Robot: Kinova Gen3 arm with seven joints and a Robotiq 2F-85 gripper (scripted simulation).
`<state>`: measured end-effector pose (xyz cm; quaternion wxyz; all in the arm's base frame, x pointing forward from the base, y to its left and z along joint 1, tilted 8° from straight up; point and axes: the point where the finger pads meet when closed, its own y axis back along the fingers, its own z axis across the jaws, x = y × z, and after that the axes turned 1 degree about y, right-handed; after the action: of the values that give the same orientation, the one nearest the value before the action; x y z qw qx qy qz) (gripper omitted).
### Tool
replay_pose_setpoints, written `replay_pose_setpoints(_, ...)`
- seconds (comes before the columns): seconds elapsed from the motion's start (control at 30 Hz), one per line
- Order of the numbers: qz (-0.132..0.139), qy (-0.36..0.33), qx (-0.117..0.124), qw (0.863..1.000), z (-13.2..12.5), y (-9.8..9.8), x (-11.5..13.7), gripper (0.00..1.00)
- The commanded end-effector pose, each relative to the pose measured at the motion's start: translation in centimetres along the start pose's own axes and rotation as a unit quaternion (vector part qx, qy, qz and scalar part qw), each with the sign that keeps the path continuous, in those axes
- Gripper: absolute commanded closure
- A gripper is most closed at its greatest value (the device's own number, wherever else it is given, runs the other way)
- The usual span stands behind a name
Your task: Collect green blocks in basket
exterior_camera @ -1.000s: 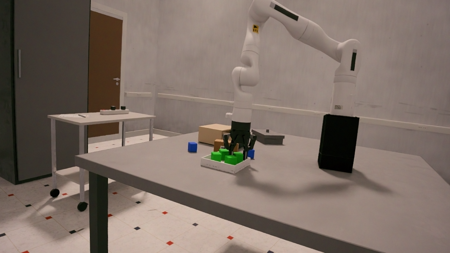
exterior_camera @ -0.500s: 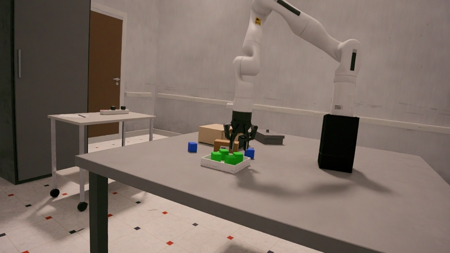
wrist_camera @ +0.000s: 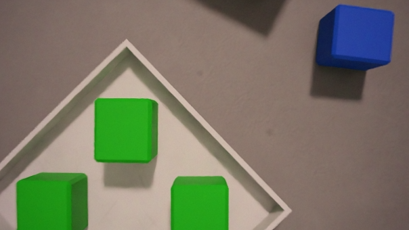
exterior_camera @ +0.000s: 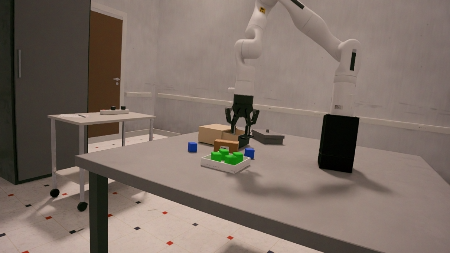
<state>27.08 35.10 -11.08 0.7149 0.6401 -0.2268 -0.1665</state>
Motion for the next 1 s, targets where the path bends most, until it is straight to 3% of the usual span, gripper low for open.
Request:
replay_pose_setpoints(0.0, 0.0, 0.0, 0.0, 1.0, -0.1, 1.8, 0.0, 0.42)
replay_pose_setpoints(0.47, 0.0, 0.0, 0.0, 1.0, -0.1, 4.6, 0.0, 0.42)
replay_pose_setpoints(0.87, 0.0, -0.001, 0.001, 1.0, -0.1, 4.9, 0.1, 0.42)
replay_pose_setpoints(0.97, -0.001, -0.016, 0.001, 1.0, 0.2, 4.9, 1.3, 0.42)
